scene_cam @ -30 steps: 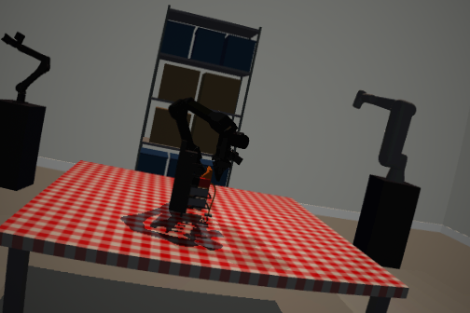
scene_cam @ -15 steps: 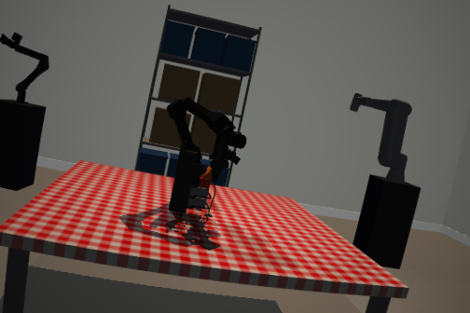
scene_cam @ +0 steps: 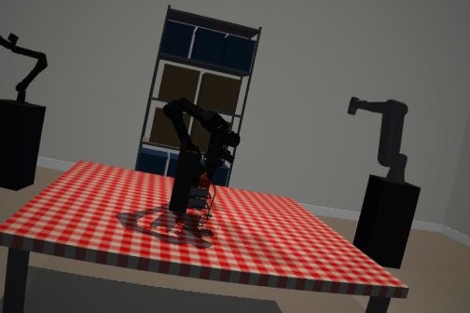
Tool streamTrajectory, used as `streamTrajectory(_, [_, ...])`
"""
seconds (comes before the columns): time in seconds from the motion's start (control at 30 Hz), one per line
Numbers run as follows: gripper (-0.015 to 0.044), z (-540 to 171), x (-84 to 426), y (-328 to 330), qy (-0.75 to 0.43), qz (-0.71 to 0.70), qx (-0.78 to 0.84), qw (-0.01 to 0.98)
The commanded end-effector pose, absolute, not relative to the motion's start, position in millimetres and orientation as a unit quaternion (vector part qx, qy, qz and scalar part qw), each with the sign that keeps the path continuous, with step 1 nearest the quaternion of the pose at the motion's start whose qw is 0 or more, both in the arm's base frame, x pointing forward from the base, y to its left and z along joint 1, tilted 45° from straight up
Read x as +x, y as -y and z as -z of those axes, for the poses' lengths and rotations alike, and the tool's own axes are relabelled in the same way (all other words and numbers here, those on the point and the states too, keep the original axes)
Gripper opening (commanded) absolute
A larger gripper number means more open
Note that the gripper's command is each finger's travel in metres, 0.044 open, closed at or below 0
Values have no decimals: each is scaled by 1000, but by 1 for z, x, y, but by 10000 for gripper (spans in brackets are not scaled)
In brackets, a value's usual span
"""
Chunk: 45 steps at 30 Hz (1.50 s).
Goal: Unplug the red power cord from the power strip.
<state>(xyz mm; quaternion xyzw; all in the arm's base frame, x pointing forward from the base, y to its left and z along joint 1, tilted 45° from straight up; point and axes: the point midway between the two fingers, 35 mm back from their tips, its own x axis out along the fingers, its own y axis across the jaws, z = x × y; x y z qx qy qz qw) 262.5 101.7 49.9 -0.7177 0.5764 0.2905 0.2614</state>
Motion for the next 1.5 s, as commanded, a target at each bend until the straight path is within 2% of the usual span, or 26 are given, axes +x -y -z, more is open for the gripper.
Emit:
streamTrajectory(0.0, [160,-52,261,-97,-577,-291,-719,255])
streamTrajectory(0.5, [160,-44,263,-88,-577,-291,-719,255])
streamTrajectory(0.63, [55,-45,264,-91,-578,-290,-717,260])
streamTrajectory(0.9, [2,-45,264,-91,-578,-290,-717,260])
streamTrajectory(1.47, [0,-30,263,-108,-577,-292,-718,259])
